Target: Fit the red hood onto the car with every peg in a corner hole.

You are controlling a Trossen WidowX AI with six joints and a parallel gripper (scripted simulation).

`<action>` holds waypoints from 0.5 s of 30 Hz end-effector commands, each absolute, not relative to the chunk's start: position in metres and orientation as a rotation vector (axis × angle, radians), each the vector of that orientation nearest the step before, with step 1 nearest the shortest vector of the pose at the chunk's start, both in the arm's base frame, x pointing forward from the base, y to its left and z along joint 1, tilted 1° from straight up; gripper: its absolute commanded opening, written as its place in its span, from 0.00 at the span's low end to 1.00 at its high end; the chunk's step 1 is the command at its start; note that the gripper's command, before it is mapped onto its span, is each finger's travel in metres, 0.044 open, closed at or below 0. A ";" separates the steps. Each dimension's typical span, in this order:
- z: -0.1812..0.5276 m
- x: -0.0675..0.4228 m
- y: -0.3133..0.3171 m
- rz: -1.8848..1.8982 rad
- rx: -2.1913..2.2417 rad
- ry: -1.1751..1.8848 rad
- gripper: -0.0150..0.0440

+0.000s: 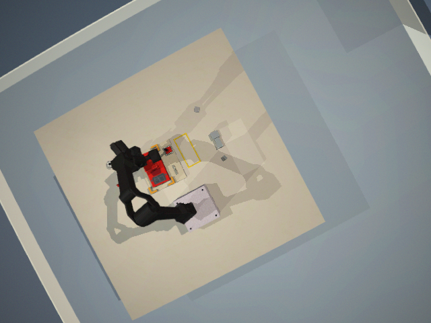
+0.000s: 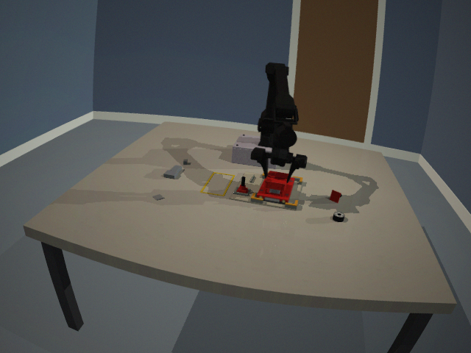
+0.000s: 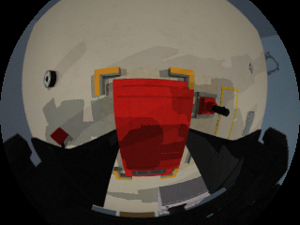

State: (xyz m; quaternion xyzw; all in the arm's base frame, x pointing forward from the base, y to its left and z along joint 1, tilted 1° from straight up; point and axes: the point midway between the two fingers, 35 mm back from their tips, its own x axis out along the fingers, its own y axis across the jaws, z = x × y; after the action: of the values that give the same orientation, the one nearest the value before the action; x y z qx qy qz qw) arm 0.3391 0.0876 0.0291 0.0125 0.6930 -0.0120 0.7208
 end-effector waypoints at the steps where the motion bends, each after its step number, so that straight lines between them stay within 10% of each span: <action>1: 0.029 0.340 0.087 -0.031 0.025 1.529 0.25; 15: 0.026 0.340 0.087 -0.031 0.025 1.529 0.25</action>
State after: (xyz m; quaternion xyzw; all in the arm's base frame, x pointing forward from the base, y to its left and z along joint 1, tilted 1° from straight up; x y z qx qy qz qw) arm 0.3394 0.0876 0.0278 0.0126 0.6925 -0.0120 0.7212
